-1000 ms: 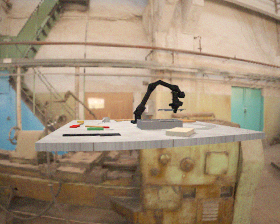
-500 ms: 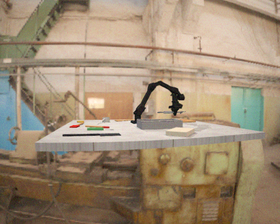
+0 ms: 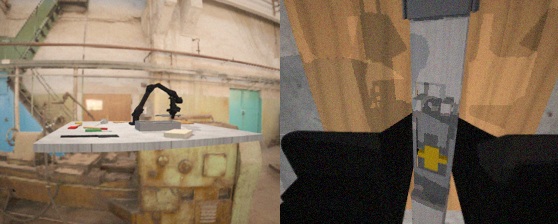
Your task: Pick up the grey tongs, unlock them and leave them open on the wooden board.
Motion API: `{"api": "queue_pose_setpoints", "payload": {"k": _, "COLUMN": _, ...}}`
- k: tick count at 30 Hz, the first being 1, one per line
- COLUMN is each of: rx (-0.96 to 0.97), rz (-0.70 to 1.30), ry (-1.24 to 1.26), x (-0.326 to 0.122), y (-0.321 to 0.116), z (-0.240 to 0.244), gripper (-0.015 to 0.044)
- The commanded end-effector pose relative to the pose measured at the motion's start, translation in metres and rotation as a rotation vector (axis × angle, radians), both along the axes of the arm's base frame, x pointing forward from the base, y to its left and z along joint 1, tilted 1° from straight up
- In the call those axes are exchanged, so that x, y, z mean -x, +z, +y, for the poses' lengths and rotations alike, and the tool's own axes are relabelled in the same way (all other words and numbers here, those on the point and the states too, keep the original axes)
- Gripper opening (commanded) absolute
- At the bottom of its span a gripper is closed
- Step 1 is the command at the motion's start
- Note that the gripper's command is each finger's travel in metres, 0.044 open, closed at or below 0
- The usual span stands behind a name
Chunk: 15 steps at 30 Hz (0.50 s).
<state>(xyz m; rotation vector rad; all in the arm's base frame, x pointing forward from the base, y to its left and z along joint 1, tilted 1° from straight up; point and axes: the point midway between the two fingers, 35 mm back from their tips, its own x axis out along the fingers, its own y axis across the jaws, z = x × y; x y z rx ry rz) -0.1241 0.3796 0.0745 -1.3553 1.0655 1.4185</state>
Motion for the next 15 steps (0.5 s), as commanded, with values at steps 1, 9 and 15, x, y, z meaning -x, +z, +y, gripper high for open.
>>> {"api": "queue_pose_setpoints", "payload": {"k": 1, "rx": 0.0, "rz": 0.0, "ry": 0.0, "x": 0.0, "y": 0.0002, "z": 0.0, "gripper": -0.0019}}
{"api": "queue_pose_setpoints", "payload": {"k": 9, "rx": 0.0, "rz": 0.0, "ry": 0.0, "x": 0.0, "y": 0.0002, "z": 0.0, "gripper": 0.0191}}
{"api": "queue_pose_setpoints", "payload": {"k": 15, "rx": 0.0, "rz": 0.0, "ry": 0.0, "x": 0.0, "y": 0.0002, "z": 0.0, "gripper": 0.0349}}
